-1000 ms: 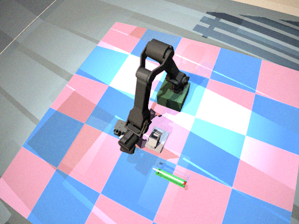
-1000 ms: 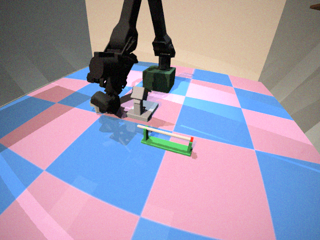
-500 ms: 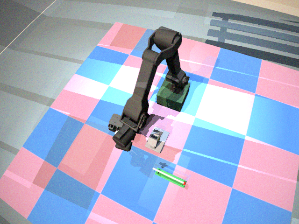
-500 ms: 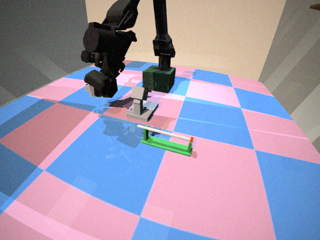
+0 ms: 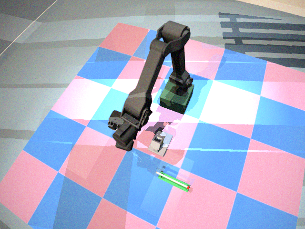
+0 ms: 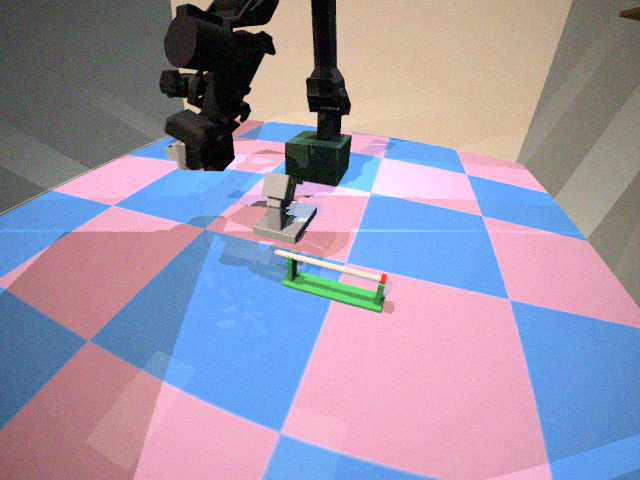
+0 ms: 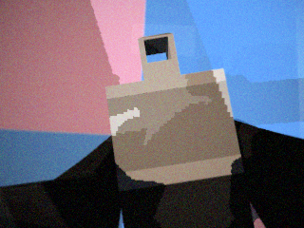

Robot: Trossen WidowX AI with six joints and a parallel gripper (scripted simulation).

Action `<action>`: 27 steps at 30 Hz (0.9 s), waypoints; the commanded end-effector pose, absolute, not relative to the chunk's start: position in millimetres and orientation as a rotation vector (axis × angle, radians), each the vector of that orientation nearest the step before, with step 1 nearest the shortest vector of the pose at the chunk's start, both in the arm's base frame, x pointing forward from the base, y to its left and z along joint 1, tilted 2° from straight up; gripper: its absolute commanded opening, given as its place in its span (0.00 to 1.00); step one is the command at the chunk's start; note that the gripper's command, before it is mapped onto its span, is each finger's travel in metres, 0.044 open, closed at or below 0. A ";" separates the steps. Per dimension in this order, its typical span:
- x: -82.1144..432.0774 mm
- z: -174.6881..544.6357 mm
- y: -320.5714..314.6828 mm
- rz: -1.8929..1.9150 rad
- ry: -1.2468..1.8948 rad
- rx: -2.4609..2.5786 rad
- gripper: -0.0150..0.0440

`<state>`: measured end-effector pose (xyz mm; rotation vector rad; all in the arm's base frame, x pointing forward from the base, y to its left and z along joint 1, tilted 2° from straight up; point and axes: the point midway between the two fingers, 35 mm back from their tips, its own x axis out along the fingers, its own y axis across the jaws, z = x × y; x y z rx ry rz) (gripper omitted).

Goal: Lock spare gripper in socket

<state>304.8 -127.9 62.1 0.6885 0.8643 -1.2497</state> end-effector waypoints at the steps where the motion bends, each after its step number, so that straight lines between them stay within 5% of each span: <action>1: 305.0 63.1 -128.2 -1.249 0.859 0.689 0.25; 27: 274.1 57.9 -65.0 -0.928 1.281 -0.062 0.25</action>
